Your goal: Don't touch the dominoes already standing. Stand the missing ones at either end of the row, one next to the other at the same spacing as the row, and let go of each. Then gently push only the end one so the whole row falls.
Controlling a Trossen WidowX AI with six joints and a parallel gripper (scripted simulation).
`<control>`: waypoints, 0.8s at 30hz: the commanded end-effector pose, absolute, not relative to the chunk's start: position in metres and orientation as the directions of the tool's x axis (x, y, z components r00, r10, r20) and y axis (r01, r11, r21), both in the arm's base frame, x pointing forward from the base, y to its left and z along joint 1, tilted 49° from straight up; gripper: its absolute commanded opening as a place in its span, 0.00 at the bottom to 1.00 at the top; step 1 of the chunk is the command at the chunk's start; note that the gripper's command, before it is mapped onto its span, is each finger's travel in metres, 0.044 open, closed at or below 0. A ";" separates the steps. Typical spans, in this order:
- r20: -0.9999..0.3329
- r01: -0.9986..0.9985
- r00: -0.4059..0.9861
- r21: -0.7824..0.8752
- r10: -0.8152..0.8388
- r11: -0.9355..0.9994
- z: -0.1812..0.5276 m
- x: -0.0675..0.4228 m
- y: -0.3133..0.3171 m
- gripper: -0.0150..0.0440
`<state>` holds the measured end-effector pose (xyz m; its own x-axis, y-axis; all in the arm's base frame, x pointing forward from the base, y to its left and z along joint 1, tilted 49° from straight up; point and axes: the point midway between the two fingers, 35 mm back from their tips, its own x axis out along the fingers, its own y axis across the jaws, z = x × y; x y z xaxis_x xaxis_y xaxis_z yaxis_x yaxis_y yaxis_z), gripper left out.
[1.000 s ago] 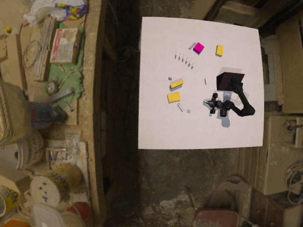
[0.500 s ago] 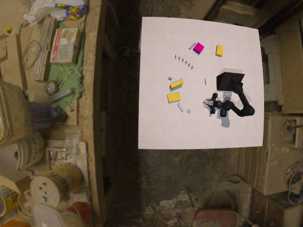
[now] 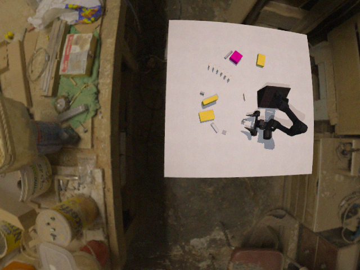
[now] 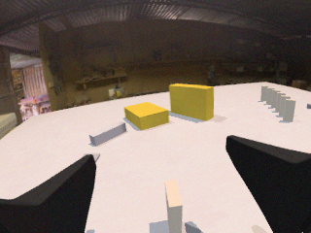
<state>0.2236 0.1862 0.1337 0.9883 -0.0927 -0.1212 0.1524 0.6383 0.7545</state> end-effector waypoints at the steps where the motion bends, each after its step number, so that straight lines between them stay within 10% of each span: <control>1: -0.122 0.152 0.988 0.750 -0.090 0.643 0.145 0.223 0.169 1.00; 8: -0.126 0.169 0.986 0.778 -0.113 0.605 0.158 0.242 0.165 1.00; 24: -0.556 0.060 0.831 0.122 0.019 0.991 0.143 0.338 0.110 1.00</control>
<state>0.3197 0.1311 0.1349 0.8718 -0.0246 -0.4893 0.1423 0.9684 0.2049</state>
